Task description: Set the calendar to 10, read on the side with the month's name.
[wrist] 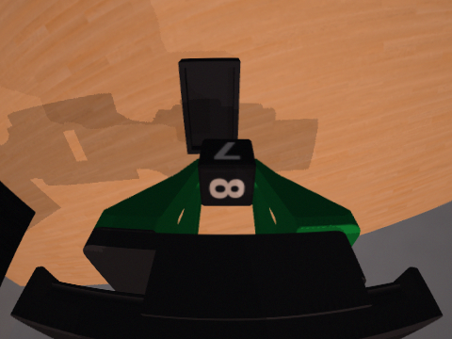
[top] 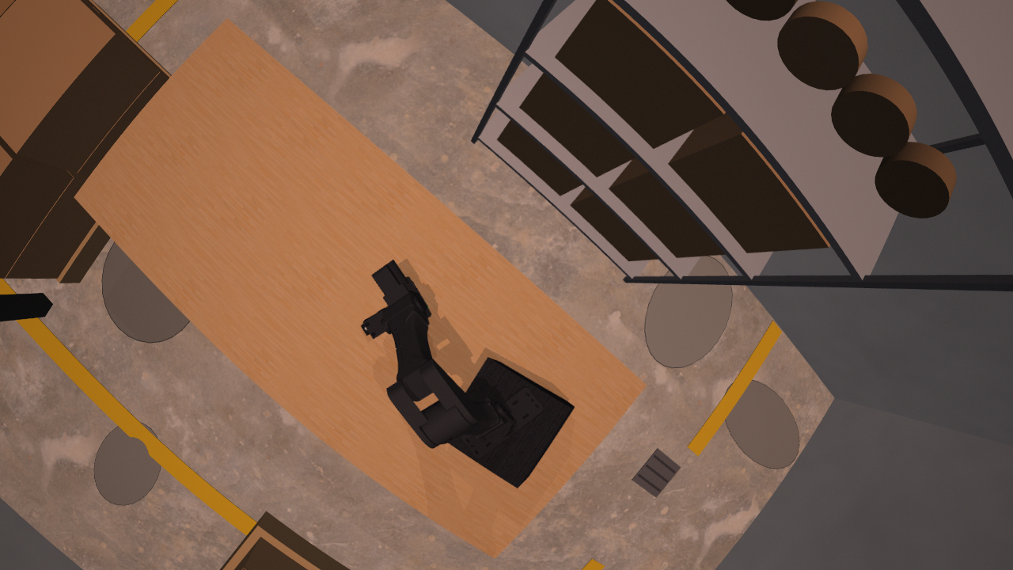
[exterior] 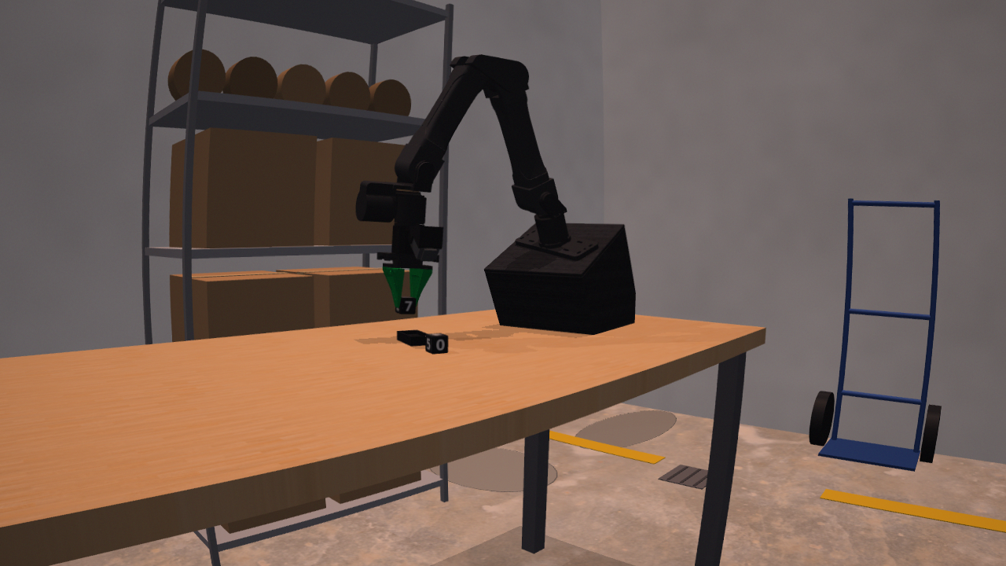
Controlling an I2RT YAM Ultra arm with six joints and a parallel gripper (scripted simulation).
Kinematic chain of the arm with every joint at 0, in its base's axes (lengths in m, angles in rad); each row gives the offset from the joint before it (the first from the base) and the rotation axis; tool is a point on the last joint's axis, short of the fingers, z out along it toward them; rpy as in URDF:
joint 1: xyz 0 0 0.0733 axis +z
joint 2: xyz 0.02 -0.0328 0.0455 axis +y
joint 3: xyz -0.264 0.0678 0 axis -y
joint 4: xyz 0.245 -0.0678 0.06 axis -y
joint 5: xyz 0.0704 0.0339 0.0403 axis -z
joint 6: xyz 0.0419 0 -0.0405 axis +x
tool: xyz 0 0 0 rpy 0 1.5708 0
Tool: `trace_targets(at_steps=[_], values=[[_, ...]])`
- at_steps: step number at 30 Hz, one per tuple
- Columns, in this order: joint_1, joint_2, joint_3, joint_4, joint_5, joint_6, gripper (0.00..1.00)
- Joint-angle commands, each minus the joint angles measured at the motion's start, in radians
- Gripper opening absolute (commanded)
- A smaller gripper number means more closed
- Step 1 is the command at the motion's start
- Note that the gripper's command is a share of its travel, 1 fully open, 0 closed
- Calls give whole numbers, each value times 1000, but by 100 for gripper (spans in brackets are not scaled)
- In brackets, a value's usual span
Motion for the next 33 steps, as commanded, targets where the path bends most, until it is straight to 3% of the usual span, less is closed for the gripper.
trace_targets(at_steps=[1, 8, 23, 26, 30, 33], values=[[-14, -64, 21, -120, -16, -15, 26], [-41, -159, 70, -270, -27, -40, 26], [-43, -163, 74, -277, -28, -37, 26], [-57, -157, 75, -276, -33, 18, 26], [-101, -138, 79, -272, -49, 200, 26], [-107, -135, 79, -271, -52, 225, 26]])
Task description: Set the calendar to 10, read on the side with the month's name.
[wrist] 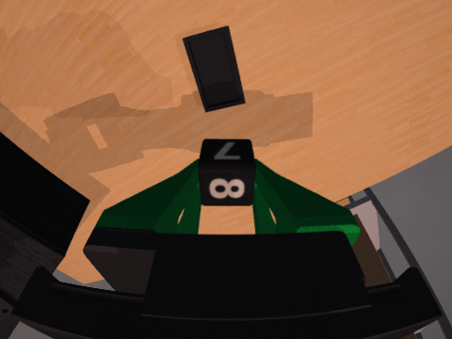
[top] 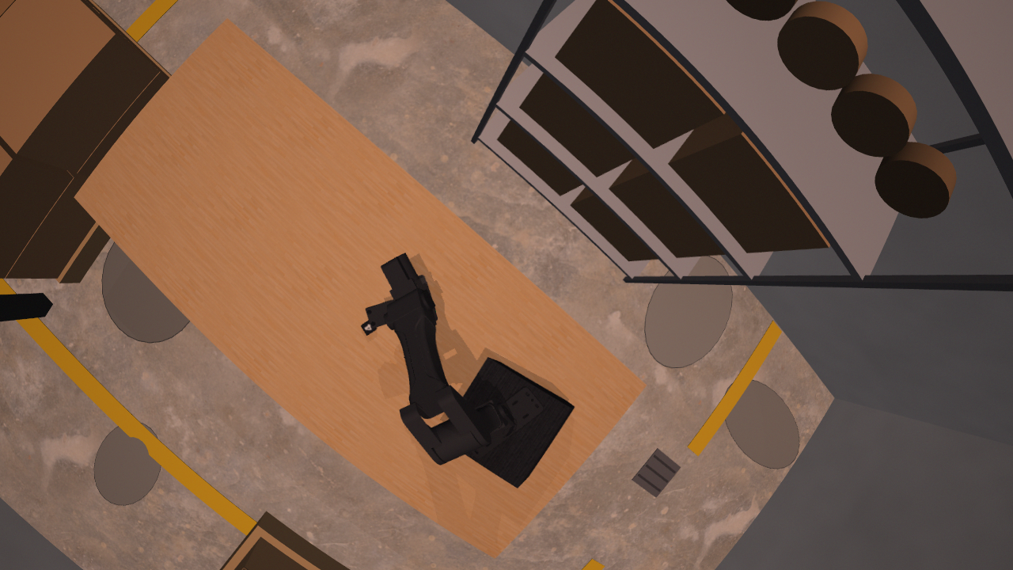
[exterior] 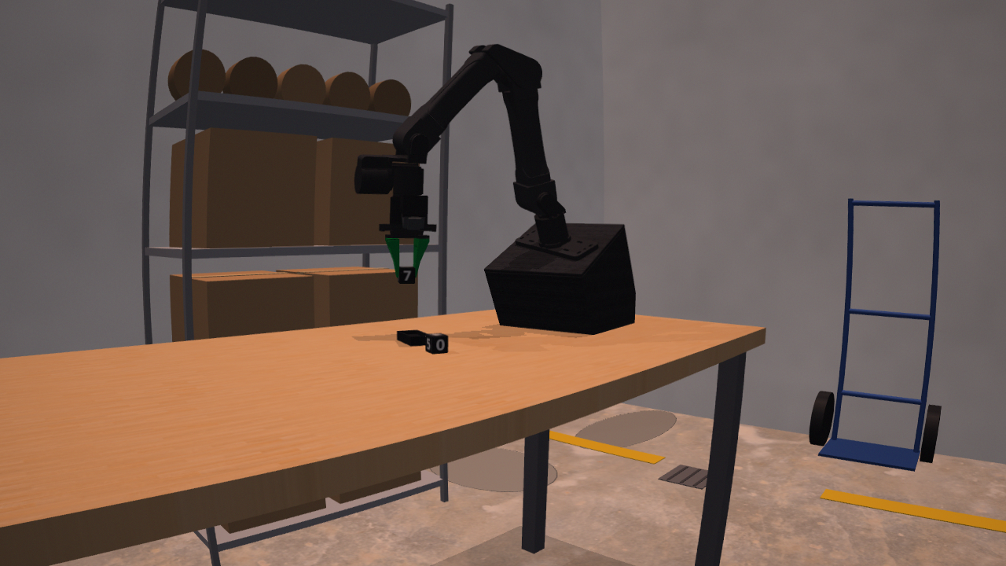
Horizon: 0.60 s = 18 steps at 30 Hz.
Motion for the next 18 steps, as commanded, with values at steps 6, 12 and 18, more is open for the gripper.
trace_targets(at_steps=[6, 12, 18], values=[[-64, 21, 12, 0, -42, 323, 26], [-107, 40, 16, 4, -57, 498, 26], [-149, 58, 20, 8, -73, 670, 26]])
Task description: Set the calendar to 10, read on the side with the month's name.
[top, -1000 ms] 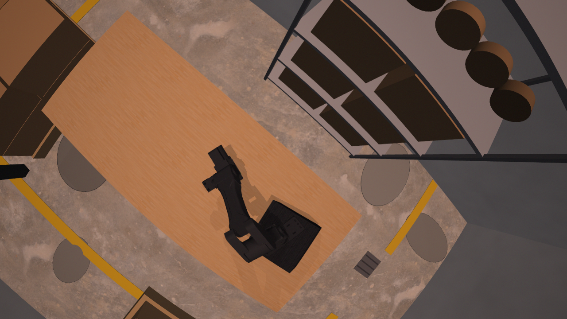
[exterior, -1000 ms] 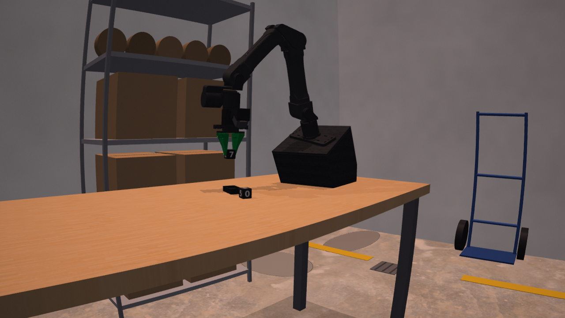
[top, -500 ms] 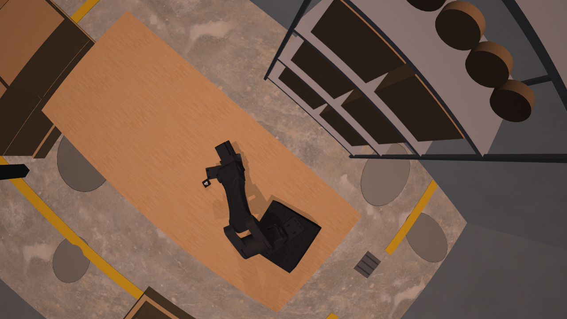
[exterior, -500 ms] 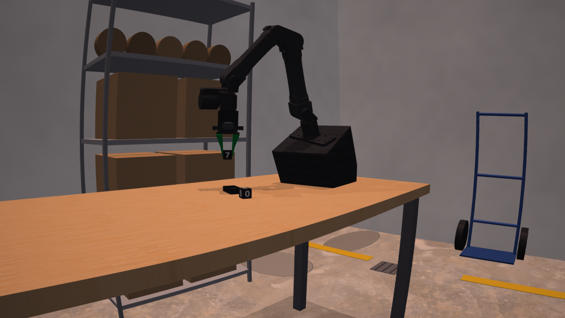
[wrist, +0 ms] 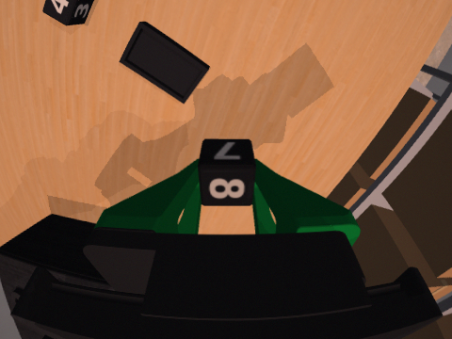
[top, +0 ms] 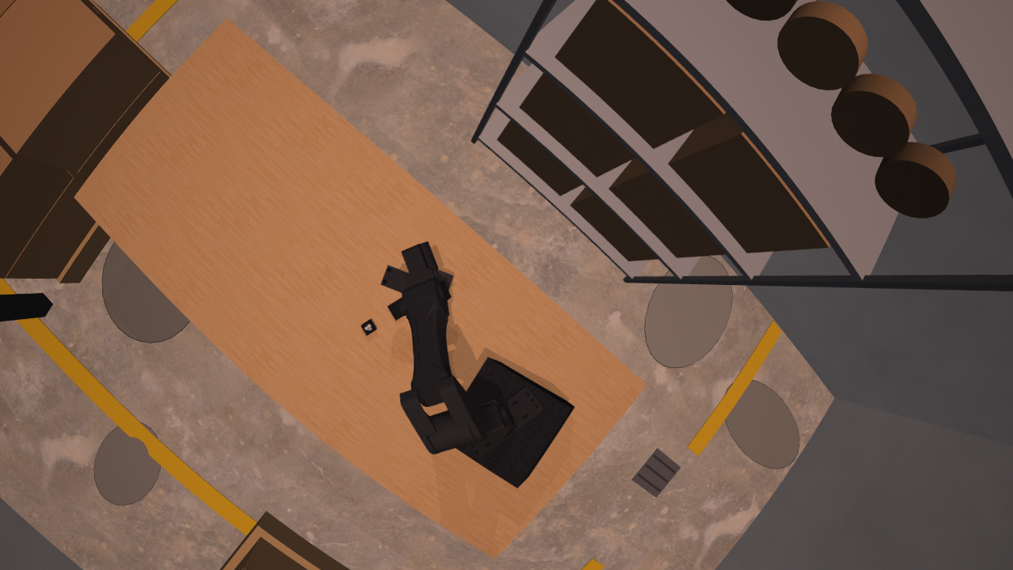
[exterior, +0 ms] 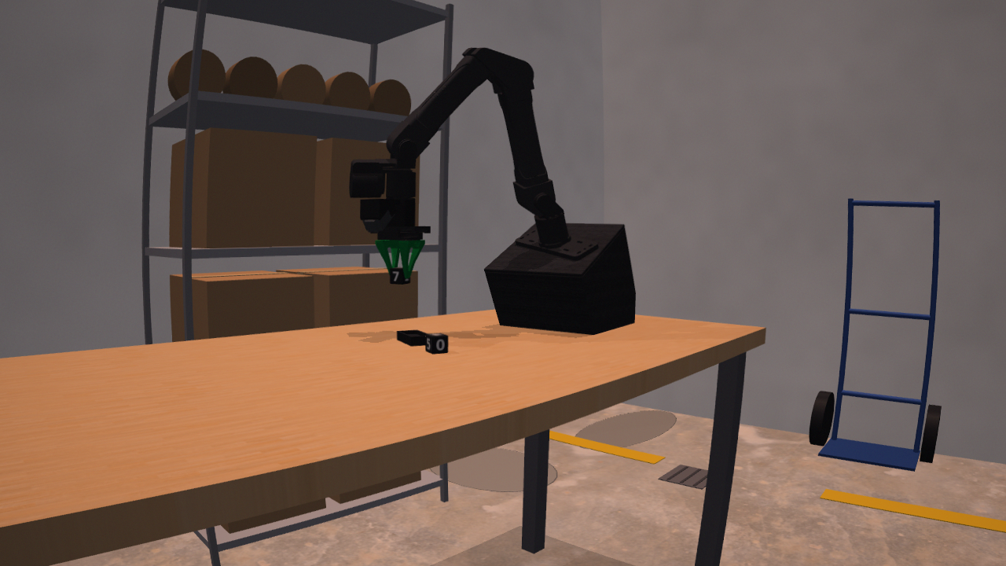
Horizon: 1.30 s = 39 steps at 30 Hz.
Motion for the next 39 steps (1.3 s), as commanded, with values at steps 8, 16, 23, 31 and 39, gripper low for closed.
trace_targets(at_steps=[8, 16, 23, 31, 39], values=[[-85, 31, 12, 13, -46, 390, 26], [-119, 46, 15, 16, -58, 531, 26], [-123, 47, 16, 16, -60, 546, 26], [-123, 48, 15, 17, -60, 546, 26], [-111, 72, 0, 60, -56, 558, 26]])
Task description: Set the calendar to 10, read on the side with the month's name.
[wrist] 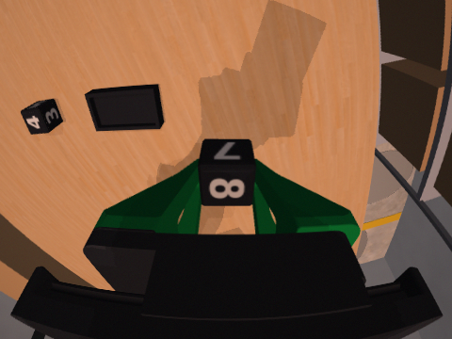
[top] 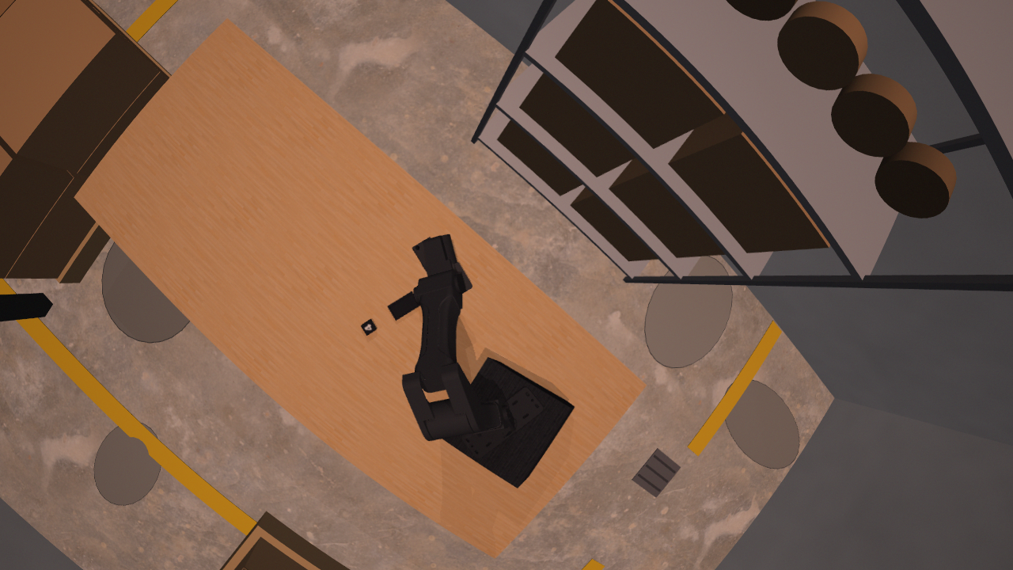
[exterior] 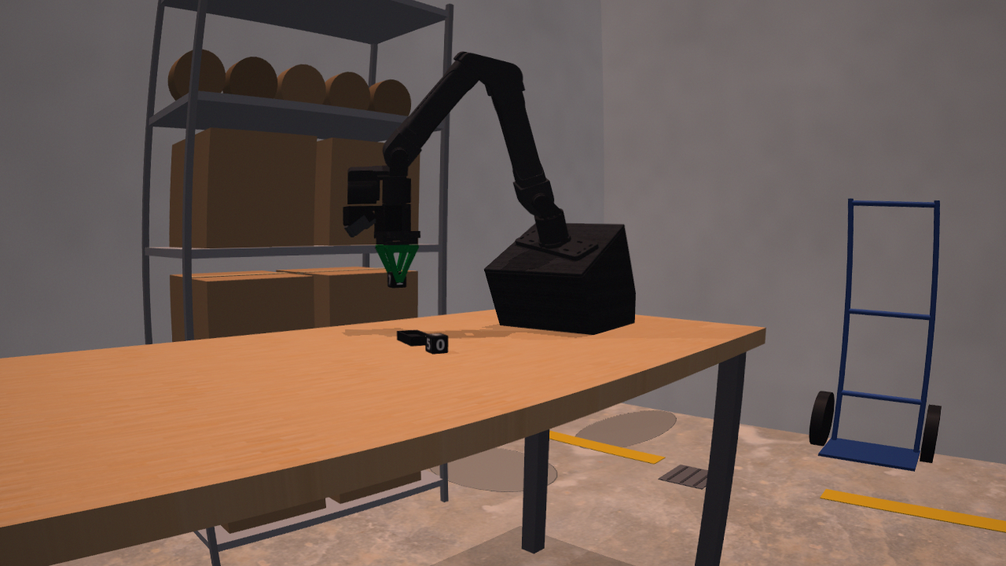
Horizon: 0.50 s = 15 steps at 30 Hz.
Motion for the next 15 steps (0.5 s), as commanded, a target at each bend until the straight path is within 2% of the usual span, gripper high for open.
trace_targets(at_steps=[1, 15], values=[[3, 11, -5, 45, 0, 9, 26], [61, 170, -52, 268, 20, 66, 26]])
